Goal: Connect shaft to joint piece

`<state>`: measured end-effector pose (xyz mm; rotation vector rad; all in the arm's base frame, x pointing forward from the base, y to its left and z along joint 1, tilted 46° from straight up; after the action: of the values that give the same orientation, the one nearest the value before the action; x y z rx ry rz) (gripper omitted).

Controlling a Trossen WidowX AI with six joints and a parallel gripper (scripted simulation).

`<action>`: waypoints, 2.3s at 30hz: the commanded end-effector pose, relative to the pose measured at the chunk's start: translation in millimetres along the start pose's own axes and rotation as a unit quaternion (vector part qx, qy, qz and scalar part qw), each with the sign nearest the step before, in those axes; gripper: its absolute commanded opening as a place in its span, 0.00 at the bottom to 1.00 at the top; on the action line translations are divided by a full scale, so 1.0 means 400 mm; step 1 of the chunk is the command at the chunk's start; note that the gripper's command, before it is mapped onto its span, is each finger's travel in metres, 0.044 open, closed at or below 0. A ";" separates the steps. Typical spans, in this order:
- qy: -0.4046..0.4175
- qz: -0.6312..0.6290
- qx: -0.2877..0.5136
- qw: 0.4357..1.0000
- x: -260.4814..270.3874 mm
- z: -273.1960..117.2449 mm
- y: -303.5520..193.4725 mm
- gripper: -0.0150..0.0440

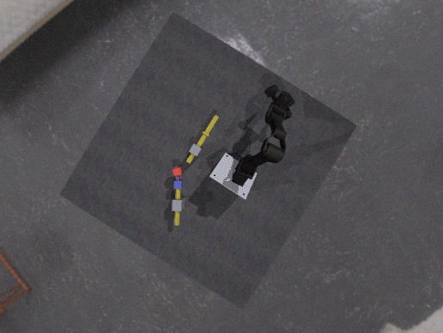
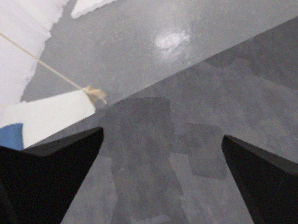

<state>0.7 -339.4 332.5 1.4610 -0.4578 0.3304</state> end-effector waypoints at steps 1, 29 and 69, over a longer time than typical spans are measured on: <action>0.011 -0.007 0.045 0.999 0.043 0.014 -0.063 1.00; 0.093 -0.110 0.371 0.918 0.369 -0.150 -0.590 1.00; 0.167 -0.572 0.512 0.619 0.362 -0.933 -1.081 1.00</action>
<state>372.7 -39.2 16.6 2.4324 1.1473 -0.1974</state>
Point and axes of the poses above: the point midway between the two fingers, 35 mm back from their tips, its own z axis out along the fingers, its own x axis across the jaws, y = z × x, the point moved 1 cm from there along -z, back along the fingers, and after that the axes turned 1 degree about z, right-handed, at the moved point
